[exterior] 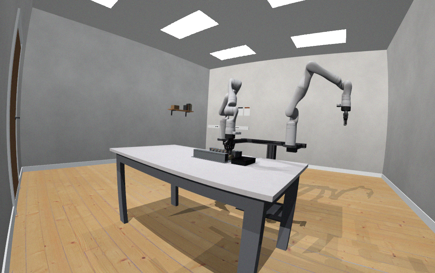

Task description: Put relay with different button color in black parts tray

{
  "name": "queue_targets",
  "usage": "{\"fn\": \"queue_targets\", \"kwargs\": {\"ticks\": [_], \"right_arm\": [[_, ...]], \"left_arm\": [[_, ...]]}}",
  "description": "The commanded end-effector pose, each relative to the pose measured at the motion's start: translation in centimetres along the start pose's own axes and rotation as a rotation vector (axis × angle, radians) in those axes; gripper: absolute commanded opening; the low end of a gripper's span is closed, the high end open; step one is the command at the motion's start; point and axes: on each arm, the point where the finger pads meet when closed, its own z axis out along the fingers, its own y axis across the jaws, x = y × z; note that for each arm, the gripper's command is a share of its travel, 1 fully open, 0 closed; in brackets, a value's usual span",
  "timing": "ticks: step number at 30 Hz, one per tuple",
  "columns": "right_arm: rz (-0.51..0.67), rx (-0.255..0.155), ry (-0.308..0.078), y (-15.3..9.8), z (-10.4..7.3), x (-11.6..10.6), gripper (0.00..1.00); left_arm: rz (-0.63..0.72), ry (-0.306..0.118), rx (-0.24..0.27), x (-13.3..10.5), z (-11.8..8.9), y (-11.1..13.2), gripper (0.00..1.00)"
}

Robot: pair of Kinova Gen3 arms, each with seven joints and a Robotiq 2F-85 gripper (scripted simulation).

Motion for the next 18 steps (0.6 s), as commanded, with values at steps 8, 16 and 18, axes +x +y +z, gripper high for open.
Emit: {"fn": "queue_targets", "kwargs": {"ticks": [8, 16, 18], "right_arm": [[0.000, -0.009, 0.002, 0.04, -0.12, 0.06, 0.347], [0.000, -0.029, 0.002, -0.01, -0.13, 0.06, 0.347], [0.000, -0.031, 0.002, -0.01, -0.13, 0.06, 0.347]], "left_arm": [[0.000, -0.002, 0.000, -0.03, -0.06, 0.00, 1.000], [0.000, -0.002, 0.000, -0.03, -0.06, 0.00, 1.000], [0.000, -0.002, 0.000, -0.03, -0.06, 0.00, 1.000]]}}
